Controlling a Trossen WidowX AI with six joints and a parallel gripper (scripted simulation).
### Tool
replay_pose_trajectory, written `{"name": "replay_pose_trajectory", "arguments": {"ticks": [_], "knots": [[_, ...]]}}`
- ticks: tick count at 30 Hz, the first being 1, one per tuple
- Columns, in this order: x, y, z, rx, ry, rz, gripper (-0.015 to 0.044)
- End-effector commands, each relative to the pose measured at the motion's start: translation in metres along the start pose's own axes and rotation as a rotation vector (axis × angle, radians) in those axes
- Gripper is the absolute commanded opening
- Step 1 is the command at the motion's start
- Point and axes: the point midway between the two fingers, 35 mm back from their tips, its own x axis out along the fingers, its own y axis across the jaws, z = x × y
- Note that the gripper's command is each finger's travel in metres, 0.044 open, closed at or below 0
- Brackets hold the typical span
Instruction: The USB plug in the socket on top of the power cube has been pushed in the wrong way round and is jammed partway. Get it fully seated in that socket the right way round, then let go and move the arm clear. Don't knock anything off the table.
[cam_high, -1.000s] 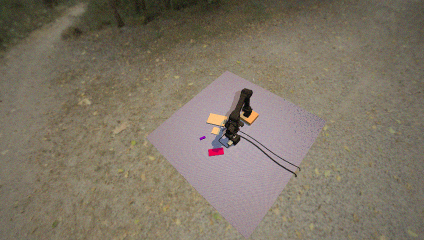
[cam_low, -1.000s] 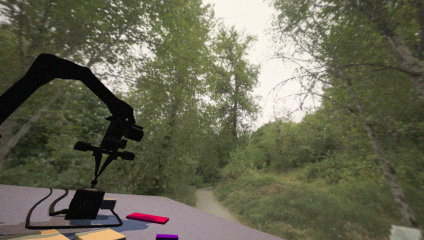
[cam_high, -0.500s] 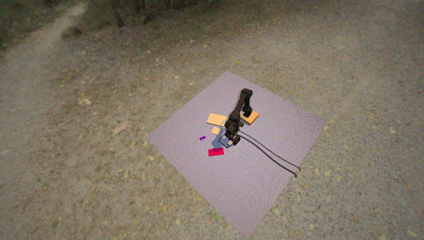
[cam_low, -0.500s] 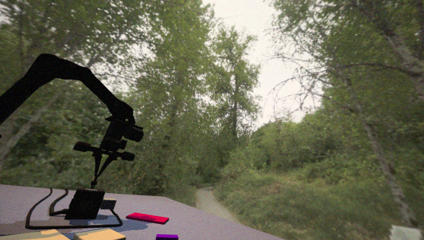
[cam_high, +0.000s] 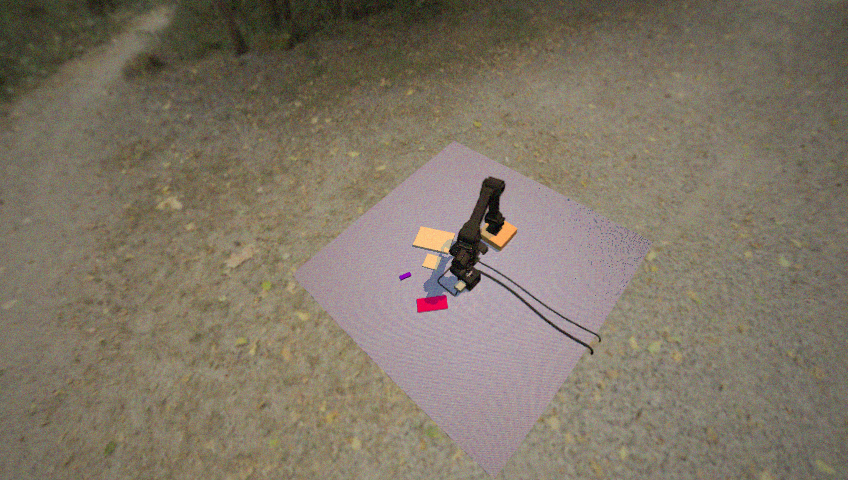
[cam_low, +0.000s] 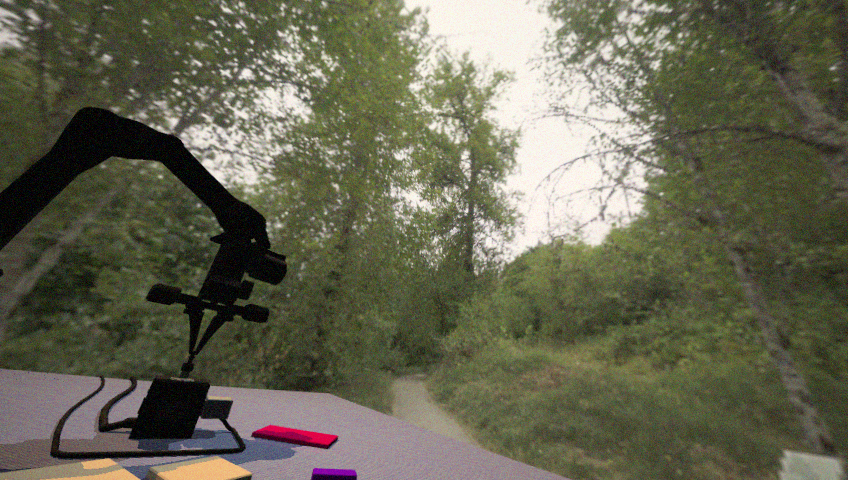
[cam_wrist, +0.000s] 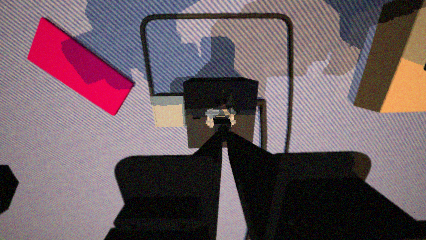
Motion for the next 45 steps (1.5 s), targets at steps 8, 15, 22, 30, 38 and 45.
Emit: {"name": "replay_pose_trajectory", "arguments": {"ticks": [8,15,22,30,38,45], "knots": [[0.0020,0.0001,-0.0001,0.003,0.000,0.000,0.0000],[0.0028,0.0001,-0.0001,0.003,0.000,0.000,0.0000],[0.0037,0.0001,-0.0001,0.003,0.000,0.000,0.0000],[0.0046,0.0001,-0.0001,0.003,0.000,0.000,0.0000],[0.0056,0.0001,-0.0001,0.003,0.000,0.000,0.0000],[0.0064,0.0001,-0.0001,0.003,0.000,0.000,0.0000]]}}
